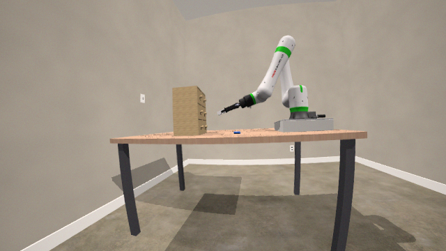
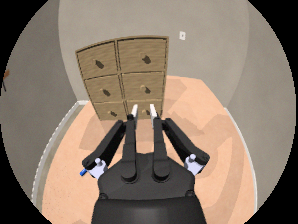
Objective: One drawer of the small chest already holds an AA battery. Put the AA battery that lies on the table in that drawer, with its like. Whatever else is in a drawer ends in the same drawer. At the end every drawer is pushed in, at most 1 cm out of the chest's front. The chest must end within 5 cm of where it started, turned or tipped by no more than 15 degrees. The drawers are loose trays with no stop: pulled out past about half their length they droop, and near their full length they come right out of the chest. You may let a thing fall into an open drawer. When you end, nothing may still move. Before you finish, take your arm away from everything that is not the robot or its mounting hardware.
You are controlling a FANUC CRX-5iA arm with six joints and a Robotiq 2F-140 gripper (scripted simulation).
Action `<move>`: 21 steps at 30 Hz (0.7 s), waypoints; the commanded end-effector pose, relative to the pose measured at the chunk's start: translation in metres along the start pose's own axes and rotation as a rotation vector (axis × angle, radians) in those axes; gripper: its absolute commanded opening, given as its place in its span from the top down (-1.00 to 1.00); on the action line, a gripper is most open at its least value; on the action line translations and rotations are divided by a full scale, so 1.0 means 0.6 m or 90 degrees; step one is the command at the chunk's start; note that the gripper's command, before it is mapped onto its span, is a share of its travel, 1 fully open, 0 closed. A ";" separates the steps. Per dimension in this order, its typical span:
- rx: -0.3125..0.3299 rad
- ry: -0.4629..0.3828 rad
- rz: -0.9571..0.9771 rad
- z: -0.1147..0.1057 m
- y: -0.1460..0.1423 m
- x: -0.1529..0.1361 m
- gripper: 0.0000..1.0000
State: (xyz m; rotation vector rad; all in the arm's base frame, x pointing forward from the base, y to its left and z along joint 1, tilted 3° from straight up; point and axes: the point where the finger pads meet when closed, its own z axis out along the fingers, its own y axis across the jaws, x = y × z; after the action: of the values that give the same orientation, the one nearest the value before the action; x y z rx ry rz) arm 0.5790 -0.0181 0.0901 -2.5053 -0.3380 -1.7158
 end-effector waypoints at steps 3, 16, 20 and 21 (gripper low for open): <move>0.000 0.000 0.000 0.002 0.000 -0.001 0.60; 0.000 0.000 0.000 0.058 0.000 -0.043 0.60; 0.000 0.000 0.000 0.082 0.000 -0.061 0.60; 0.000 0.000 0.000 0.082 0.000 -0.061 0.60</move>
State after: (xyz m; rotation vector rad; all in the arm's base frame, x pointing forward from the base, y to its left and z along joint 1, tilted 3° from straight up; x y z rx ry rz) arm 0.6078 -0.0139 0.0435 -2.5052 -0.3383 -1.7159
